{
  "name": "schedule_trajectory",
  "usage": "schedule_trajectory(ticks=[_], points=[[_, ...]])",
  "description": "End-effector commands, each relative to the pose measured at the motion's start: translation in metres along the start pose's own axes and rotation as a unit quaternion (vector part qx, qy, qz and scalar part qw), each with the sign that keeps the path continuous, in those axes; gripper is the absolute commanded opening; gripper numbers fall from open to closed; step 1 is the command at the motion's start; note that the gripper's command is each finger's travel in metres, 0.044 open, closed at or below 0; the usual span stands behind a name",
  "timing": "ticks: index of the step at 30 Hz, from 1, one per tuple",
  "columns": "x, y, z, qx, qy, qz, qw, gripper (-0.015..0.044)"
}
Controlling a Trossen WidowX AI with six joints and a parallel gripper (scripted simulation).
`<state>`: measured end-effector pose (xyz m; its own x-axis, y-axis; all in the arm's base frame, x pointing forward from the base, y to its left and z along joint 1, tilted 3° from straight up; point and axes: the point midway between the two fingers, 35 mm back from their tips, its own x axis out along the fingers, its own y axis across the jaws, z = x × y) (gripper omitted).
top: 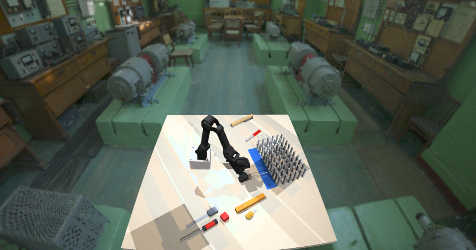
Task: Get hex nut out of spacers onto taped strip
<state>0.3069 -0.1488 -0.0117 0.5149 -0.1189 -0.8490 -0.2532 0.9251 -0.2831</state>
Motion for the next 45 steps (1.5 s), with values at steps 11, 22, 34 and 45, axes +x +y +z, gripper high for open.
schedule_trajectory(ticks=[11,22,34,45], points=[[0.005,-0.002,0.013,0.002,-0.001,-0.002,1.000,0.0000],[0.009,-0.002,0.021,0.002,-0.001,-0.002,1.000,0.0000],[0.013,-0.002,0.030,0.002,-0.002,-0.002,1.000,0.0000],[0.016,-0.002,0.038,0.003,-0.002,-0.002,1.000,0.0000]])
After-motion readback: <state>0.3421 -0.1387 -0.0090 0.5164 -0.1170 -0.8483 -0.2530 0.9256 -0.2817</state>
